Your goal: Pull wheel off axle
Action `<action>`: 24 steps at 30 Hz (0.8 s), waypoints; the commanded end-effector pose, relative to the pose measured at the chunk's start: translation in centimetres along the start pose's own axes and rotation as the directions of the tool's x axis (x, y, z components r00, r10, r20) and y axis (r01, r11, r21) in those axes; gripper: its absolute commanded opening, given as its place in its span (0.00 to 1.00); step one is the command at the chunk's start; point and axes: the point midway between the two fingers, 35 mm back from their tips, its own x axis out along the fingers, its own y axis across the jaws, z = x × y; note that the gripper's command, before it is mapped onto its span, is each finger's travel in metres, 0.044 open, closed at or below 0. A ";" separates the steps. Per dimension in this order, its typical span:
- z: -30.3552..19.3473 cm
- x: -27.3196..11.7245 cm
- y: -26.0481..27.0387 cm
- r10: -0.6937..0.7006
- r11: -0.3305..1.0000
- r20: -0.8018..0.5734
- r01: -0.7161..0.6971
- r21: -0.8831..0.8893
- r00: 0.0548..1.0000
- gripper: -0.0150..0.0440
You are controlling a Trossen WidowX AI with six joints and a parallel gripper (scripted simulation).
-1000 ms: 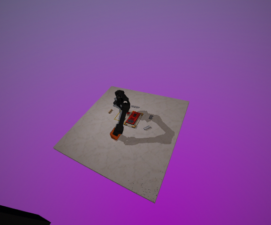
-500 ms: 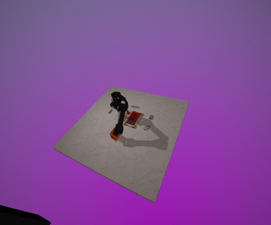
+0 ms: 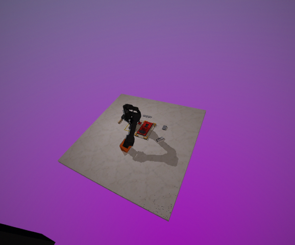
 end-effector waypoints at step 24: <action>-0.3 -2.3 -0.1 -0.006 1.000 -0.004 0.006 -0.004 1.000 0.76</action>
